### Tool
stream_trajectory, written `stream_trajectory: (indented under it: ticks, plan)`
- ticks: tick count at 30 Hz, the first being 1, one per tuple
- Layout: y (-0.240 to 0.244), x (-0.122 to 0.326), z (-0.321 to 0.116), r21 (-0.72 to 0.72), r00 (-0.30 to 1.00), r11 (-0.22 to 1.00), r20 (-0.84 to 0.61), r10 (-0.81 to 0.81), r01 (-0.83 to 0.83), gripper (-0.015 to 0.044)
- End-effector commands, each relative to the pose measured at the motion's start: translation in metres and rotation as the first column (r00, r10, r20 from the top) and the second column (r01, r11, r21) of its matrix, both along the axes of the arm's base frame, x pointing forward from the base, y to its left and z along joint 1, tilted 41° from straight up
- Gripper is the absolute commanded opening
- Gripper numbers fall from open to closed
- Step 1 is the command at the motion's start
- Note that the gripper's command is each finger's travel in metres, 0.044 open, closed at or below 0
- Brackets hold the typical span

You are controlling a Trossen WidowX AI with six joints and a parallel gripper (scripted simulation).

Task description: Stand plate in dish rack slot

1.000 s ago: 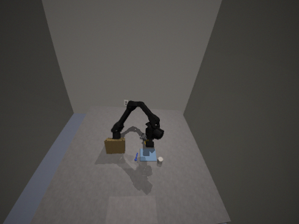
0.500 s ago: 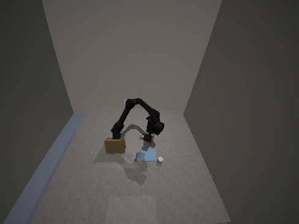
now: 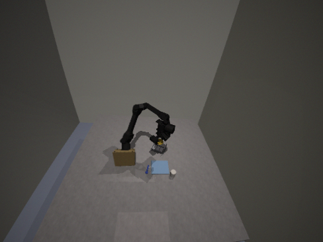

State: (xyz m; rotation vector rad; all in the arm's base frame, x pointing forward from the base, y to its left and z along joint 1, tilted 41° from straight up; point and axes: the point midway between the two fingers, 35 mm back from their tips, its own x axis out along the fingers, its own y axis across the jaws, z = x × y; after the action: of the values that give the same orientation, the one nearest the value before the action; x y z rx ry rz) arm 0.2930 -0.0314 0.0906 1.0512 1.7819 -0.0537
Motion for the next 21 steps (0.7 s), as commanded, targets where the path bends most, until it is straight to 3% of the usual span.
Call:
stream_trajectory:
  ticks: [1, 11, 21]
  plan:
    - [0.012, -0.007, 0.009, -0.006, 0.992, 0.995, -0.080, -0.097, 0.097, 0.0000]
    - [0.044, -0.025, 0.037, -0.084, 0.893, 0.935, -0.280, -0.353, 0.343, 0.0000]
    - [0.076, -0.050, 0.062, -0.208, 0.694, 0.818, -0.443, -0.568, 0.537, 0.0000]
